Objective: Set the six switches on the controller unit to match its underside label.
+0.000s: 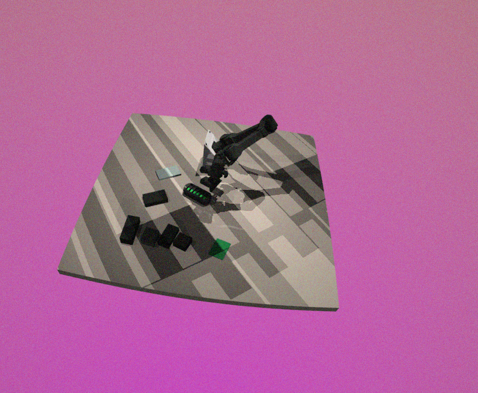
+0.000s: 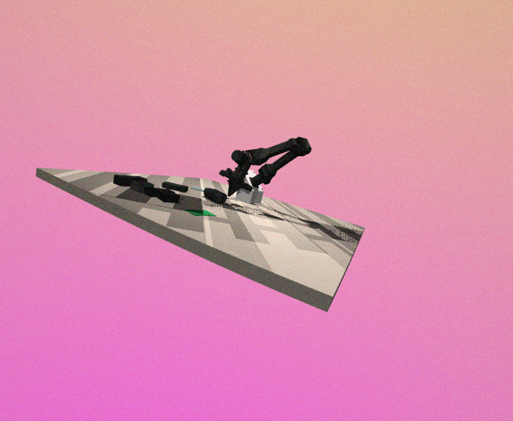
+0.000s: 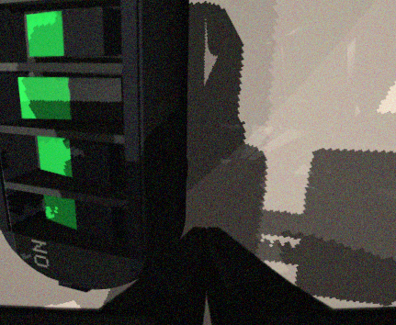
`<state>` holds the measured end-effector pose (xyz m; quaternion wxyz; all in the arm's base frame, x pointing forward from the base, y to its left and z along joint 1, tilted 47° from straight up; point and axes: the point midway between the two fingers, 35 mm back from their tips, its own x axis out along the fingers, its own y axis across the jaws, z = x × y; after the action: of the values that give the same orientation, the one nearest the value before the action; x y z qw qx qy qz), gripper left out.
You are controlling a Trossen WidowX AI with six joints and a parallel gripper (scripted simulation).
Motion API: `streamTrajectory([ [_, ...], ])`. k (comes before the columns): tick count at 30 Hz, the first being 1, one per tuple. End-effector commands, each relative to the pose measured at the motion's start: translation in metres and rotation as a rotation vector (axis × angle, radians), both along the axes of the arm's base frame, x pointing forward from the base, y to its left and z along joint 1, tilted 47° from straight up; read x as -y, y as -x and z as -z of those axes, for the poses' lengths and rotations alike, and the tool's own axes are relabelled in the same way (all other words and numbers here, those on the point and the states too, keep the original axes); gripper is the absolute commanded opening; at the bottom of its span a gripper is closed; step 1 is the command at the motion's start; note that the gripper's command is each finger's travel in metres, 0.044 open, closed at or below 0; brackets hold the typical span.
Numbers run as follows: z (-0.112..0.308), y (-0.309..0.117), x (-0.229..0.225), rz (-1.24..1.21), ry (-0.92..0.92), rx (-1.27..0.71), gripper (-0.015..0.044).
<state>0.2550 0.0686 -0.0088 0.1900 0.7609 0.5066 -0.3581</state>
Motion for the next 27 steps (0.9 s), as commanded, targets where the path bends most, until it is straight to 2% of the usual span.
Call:
streamTrajectory([
  [1,0.007,0.003,-0.005,0.004,0.004,-0.011,0.0000],
  [27,0.024,0.004,-0.024,0.004,0.001,-0.011,0.0000],
])
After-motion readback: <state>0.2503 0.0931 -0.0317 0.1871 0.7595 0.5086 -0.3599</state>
